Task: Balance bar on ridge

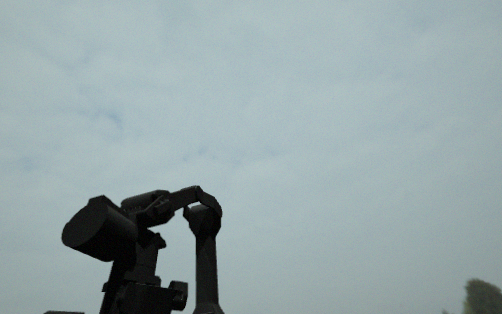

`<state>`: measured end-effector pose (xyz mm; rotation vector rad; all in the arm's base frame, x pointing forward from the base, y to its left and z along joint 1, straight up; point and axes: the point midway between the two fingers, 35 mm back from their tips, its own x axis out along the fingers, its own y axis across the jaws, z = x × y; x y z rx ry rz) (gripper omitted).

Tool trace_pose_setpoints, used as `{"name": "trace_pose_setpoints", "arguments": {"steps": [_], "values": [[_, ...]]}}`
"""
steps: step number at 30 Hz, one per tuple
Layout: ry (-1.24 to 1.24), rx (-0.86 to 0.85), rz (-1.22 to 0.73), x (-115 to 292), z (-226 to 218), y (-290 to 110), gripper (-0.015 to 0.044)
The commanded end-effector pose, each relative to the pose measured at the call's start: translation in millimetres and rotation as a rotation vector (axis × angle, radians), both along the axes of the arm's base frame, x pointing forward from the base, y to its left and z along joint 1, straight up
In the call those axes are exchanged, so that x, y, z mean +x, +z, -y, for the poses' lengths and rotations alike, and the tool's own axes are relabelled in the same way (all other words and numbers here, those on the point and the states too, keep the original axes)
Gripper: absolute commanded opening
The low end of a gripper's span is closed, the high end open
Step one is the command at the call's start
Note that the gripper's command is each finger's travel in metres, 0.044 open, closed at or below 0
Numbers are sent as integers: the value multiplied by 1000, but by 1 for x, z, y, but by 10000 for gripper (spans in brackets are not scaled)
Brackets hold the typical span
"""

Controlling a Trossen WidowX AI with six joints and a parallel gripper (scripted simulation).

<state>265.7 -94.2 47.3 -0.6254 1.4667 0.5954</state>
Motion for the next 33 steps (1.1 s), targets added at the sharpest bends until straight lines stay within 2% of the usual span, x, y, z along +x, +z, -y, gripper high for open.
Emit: {"name": "trace_pose_setpoints", "arguments": {"steps": [1, 6, 12, 20, 24, 33], "values": [[-4, 4, 0, 0, 0, -1, 315], [-4, 4, 0, 0, 0, -1, 315], [0, 1, -1, 0, 0, -1, 157], [0, 1, -1, 0, 0, -1, 104], [0, 1, -1, 0, 0, 6, 0], [-1, 1, 0, 3, 1, 28, 0]]}}
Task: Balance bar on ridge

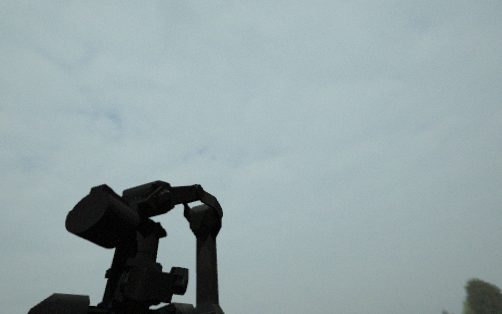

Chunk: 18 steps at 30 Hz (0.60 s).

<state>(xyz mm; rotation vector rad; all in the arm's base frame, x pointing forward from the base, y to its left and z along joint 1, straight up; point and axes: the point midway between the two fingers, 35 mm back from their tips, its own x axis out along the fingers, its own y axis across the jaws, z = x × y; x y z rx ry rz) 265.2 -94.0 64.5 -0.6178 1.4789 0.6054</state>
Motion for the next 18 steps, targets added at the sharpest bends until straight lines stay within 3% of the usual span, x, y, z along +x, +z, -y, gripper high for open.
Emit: {"name": "trace_pose_setpoints", "arguments": {"steps": [1, 18], "values": [[-2, -4, 15, 3, 1, 13, 0], [-4, -3, 16, 2, 0, 57, 0]]}}
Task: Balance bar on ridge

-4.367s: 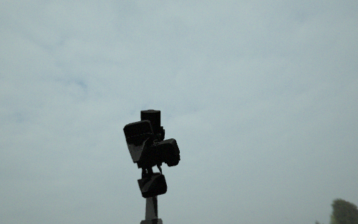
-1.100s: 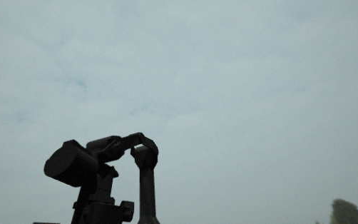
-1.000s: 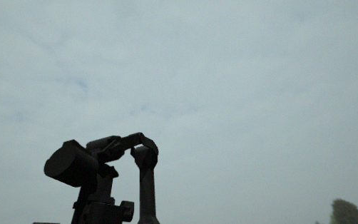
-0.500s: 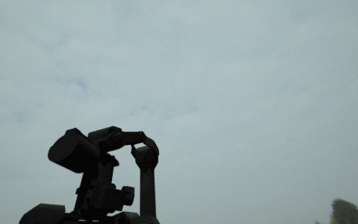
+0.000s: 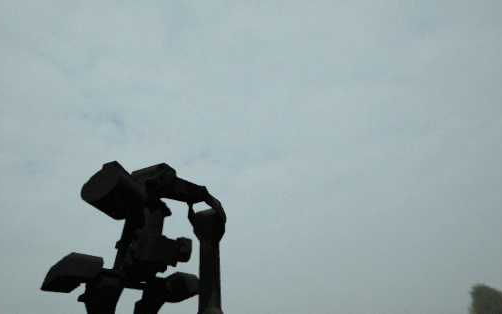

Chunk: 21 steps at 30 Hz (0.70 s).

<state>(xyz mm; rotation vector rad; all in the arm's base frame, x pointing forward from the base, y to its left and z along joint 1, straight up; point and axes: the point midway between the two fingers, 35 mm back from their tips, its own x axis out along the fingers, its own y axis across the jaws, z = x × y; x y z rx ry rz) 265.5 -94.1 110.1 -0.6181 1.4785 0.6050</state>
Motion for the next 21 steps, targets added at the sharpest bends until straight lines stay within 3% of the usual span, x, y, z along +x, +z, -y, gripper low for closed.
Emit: {"name": "trace_pose_setpoints", "arguments": {"steps": [1, 12, 21], "values": [[-4, -3, 15, 1, 0, 14, 0], [3, -2, 15, -1, -3, 33, 0], [103, -1, 16, 12, -34, 34, 0]]}}
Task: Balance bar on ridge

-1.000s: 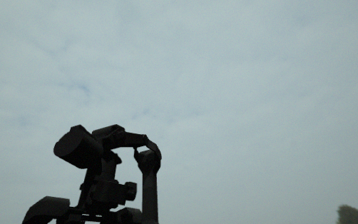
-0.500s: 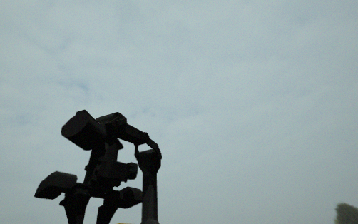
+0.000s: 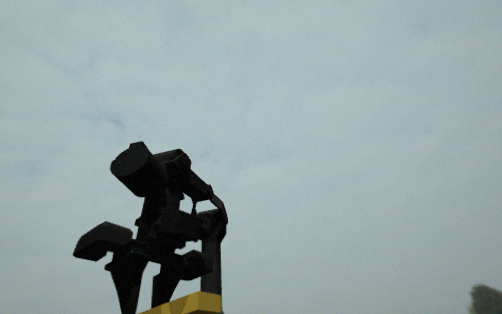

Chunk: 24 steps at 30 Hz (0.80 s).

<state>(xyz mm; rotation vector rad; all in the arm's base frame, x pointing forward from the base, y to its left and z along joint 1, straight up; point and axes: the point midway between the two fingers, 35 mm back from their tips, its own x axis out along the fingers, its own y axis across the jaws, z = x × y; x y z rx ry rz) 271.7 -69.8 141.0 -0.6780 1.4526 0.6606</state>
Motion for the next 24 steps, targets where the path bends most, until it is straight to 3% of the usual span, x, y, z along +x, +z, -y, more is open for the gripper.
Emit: {"name": "trace_pose_setpoints", "arguments": {"steps": [1, 24], "values": [[39, -1, 8, 7, -13, 3, 0], [307, 1, 9, 23, -98, 4, 0]]}}
